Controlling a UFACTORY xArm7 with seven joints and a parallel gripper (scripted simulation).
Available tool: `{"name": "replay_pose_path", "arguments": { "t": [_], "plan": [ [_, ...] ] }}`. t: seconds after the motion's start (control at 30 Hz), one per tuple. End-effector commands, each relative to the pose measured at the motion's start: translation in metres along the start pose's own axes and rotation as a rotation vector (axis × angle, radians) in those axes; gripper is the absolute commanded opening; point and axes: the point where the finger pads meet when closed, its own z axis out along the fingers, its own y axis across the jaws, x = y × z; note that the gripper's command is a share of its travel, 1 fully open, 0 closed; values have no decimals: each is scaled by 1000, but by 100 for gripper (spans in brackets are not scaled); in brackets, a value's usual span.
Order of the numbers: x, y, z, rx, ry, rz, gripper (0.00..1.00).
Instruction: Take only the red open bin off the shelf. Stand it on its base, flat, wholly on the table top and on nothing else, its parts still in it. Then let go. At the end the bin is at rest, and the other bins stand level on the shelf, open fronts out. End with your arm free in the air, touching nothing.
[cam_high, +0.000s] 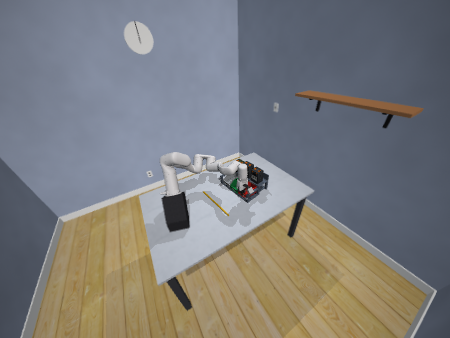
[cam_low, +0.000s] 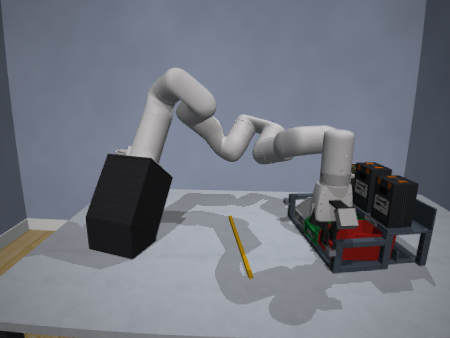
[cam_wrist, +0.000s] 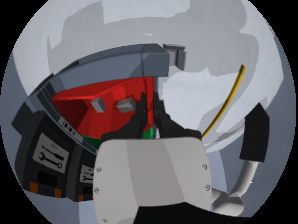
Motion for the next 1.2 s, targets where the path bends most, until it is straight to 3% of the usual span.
{"name": "replay_pose_path", "arguments": {
  "t": [0.0,0.4,0.57,0.97,1.17],
  "plan": [
    [1,-1,-1,3,3,0,0],
    [1,-1,-1,3,3,0,0],
    [1,29,-1,3,3,0,0],
    [1,29,-1,3,3,0,0],
    [1,59,-1,3,3,0,0]
  ]
}}
